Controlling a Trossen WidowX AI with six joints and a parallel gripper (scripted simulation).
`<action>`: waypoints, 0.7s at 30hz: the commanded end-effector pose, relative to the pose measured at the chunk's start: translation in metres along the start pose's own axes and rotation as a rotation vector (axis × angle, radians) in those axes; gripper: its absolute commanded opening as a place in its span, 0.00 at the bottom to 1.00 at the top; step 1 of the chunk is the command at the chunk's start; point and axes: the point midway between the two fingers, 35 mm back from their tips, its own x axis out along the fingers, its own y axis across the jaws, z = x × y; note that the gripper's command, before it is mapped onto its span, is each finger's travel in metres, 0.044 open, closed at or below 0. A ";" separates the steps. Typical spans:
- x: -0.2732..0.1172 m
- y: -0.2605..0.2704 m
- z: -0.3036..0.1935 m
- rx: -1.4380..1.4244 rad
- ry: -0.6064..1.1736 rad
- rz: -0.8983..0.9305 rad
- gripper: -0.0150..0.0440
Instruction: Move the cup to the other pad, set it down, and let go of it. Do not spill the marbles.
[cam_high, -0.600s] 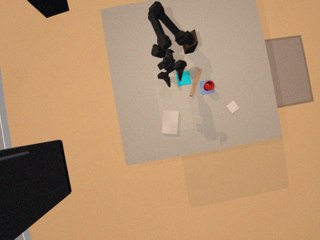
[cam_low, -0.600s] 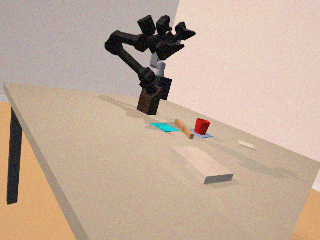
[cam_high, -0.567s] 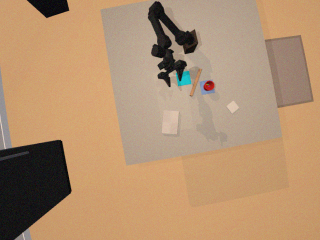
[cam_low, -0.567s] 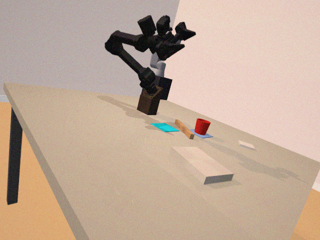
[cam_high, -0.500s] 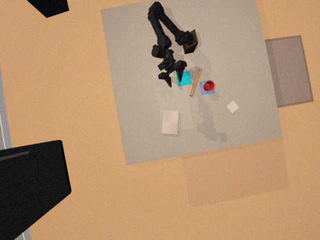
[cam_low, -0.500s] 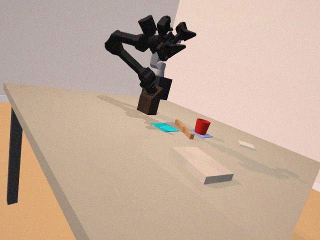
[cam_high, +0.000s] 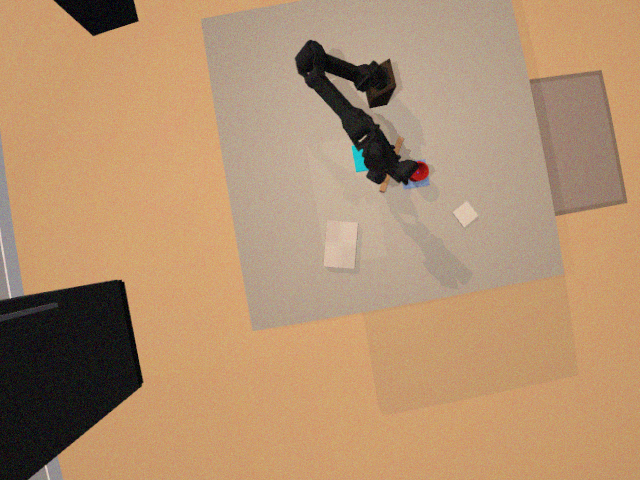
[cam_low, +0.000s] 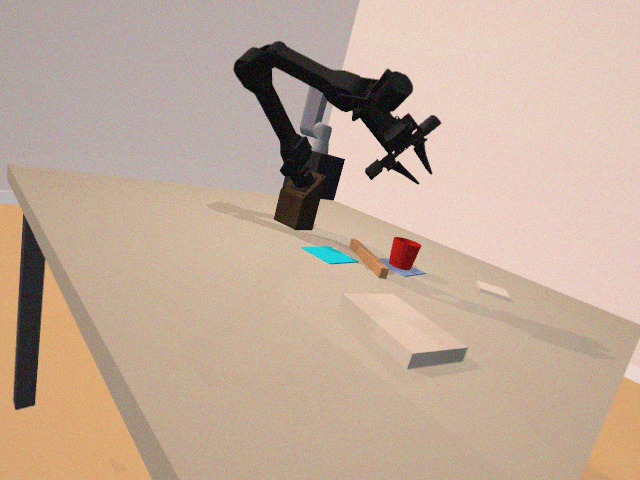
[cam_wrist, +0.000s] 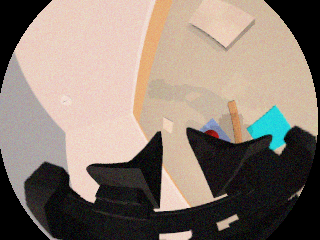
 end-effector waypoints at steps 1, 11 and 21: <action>0.035 -0.021 -0.042 0.093 0.107 -0.247 0.50; 0.076 -0.079 -0.122 0.162 0.064 -0.830 0.50; 0.085 -0.088 -0.136 0.141 -0.001 -0.947 0.50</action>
